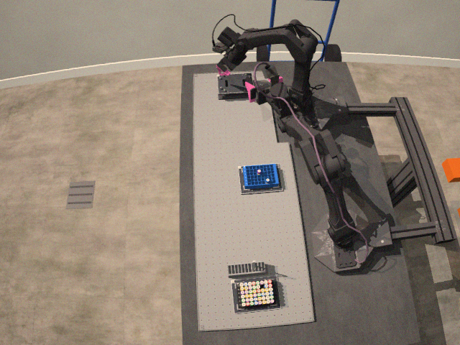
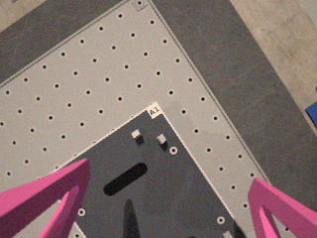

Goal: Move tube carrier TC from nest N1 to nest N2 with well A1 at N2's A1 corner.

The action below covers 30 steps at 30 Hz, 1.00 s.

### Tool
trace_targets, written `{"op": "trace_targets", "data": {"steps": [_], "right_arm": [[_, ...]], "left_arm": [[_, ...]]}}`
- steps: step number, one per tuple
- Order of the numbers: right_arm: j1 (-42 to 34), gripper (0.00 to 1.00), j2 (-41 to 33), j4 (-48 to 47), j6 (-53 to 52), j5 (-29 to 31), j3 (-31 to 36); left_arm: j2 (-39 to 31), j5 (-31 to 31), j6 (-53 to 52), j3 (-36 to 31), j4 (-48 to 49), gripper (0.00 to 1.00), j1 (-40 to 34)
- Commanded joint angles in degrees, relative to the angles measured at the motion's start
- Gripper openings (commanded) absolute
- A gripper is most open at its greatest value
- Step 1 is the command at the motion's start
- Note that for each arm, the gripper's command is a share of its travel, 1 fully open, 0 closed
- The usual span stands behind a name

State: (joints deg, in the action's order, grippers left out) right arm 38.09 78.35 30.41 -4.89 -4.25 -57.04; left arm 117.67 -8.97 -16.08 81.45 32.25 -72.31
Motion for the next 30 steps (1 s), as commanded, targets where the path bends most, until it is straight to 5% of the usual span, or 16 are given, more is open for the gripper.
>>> {"op": "trace_targets", "data": {"steps": [1,8,16,18,30], "right_arm": [[-0.5,1.0,-0.38,-0.27,0.42,-0.47,-1.79],[-3.42,1.0,-4.95,0.58,4.33,-0.11,3.5],[-18.42,1.0,-18.06,2.98,4.58,4.63,14.01],[-18.42,1.0,-18.06,2.98,4.58,4.63,14.01],[-50.99,1.0,-24.05,4.12,-3.75,18.17,18.22]], "left_arm": [[-0.99,-0.94,0.88,2.21,1.32,1.0,-0.89],[-4.56,-4.27,1.89,-2.45,0.93,1.0,-1.24],[-20.85,-12.56,3.56,-19.56,-7.45,1.0,-3.69],[-20.85,-12.56,3.56,-19.56,-7.45,1.0,-3.69],[-53.44,-30.32,7.57,-36.54,-32.43,1.0,-13.33]]}}
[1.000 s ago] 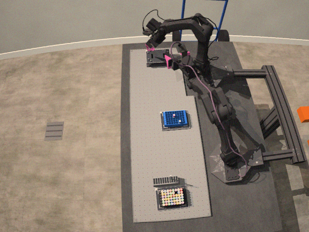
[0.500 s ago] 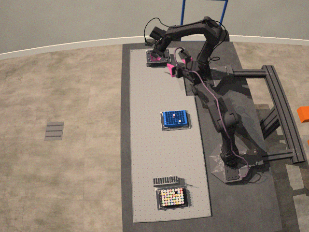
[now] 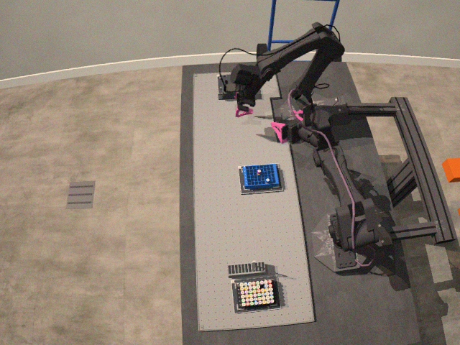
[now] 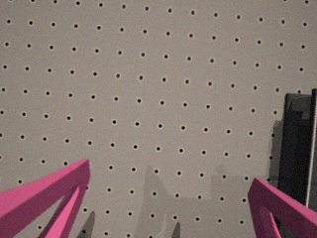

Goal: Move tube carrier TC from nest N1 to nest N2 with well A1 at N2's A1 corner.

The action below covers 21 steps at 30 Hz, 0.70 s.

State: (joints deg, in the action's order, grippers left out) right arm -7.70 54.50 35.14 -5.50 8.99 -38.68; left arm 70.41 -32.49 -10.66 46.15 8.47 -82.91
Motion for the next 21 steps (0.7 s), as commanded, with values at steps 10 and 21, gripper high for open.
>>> {"op": "trace_targets", "data": {"steps": [10,21], "right_arm": [[-29.95,1.0,6.43,-2.66,-6.2,10.63,-3.1],[-45.81,1.0,18.01,-4.86,-5.09,12.72,-9.24]], "left_arm": [[-27.71,-22.28,9.12,-0.39,-29.58,1.0,-14.18],[-35.07,-36.09,19.8,3.7,-48.76,1.0,-28.88]]}}
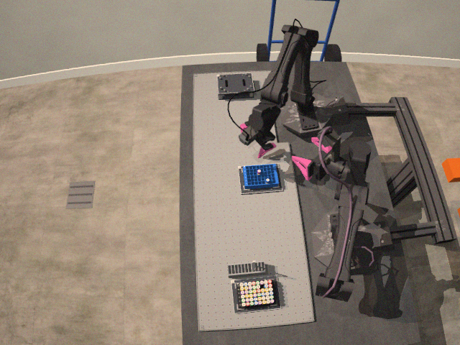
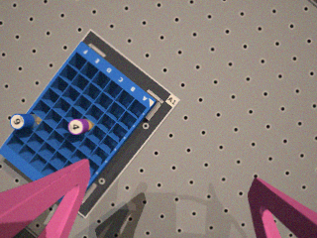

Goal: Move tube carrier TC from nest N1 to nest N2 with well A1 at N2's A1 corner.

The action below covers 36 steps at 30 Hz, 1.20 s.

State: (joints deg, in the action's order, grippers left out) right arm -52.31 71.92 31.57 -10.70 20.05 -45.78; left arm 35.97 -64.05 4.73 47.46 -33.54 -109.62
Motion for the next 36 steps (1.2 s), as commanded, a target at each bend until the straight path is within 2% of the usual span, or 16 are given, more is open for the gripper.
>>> {"op": "trace_targets", "data": {"steps": [1,3,8,21,25,33,35,36], "right_arm": [[-1.2,1.0,0.59,-1.3,0.12,1.66,-2.13],[-1.88,1.0,1.68,-1.41,0.35,1.73,-2.81],[-2.25,1.0,1.95,-1.43,0.35,1.75,-3.14],[-2.21,1.0,2.14,0.7,-1.64,1.03,-3.2],[-2.79,1.0,4.69,5.5,-10.8,-0.85,-5.37],[-6.03,1.0,19.0,17.18,-33.81,-4.05,-19.06],[-6.03,1.0,19.0,17.18,-33.81,-4.05,-19.06],[-6.26,1.0,21.46,19.61,-36.82,-4.53,-21.8]], "left_arm": [[-0.62,-4.53,4.41,2.38,-6.75,1.0,-2.17],[0.42,-6.4,9.05,4.27,-12.0,1.0,-7.22],[2.52,-9.0,16.19,7.96,-19.56,1.0,-12.36],[7.16,-8.99,26.45,12.51,-29.28,1.0,-13.65],[7.53,-9.05,27.35,12.83,-30.13,1.0,-13.72],[7.78,-9.11,28.06,13.06,-30.79,1.0,-13.81],[7.78,-9.11,28.06,13.06,-30.79,1.0,-13.81],[7.82,-9.13,28.16,13.09,-30.89,1.0,-13.83]]}}
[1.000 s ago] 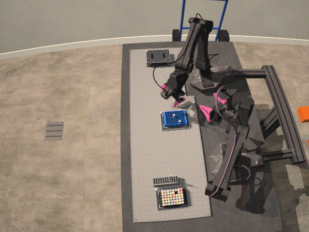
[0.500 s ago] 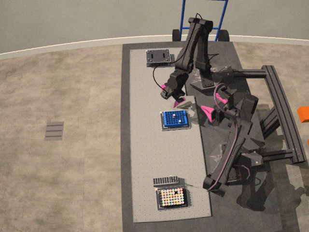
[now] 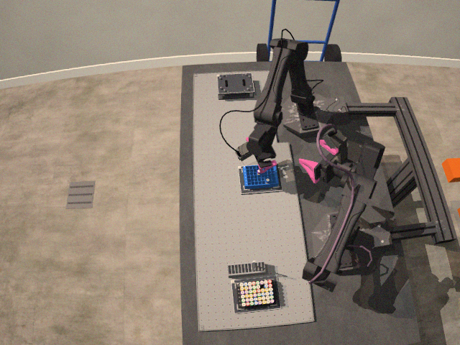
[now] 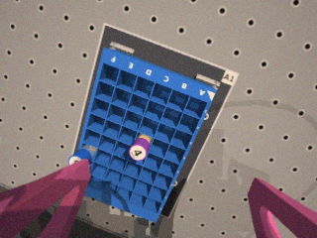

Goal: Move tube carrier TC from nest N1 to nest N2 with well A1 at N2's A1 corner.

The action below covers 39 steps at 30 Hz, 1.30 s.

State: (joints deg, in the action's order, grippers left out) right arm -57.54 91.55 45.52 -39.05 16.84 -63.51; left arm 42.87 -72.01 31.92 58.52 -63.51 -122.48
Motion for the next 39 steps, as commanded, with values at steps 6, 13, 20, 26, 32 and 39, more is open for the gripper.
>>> {"op": "trace_targets", "data": {"steps": [6,13,20,26,32,39], "right_arm": [[-2.46,1.0,9.82,11.14,-17.71,-2.8,-11.98],[-2.91,1.0,13.59,12.38,-19.14,-2.89,-16.05],[-2.44,1.0,14.21,11.2,-19.07,-2.75,-14.86],[-2.2,1.0,14.99,8.67,-18.83,-2.84,-13.15],[-1.6,1.0,15.37,7.05,-18.53,-2.93,-12.2],[-1.19,1.0,16.29,5.11,-17.75,-2.95,-11.06]], "left_arm": [[0.49,-1.2,1.2,1.49,-1.15,1.0,-0.64],[0.52,-1.22,1.28,1.51,-1.22,1.0,-0.66],[0.53,-1.22,1.32,1.52,-1.25,1.0,-0.66],[0.53,-1.22,1.33,1.52,-1.26,1.0,-0.66],[0.53,-1.22,1.33,1.52,-1.27,1.0,-0.67],[0.53,-1.22,1.33,1.53,-1.27,1.0,-0.67]]}}
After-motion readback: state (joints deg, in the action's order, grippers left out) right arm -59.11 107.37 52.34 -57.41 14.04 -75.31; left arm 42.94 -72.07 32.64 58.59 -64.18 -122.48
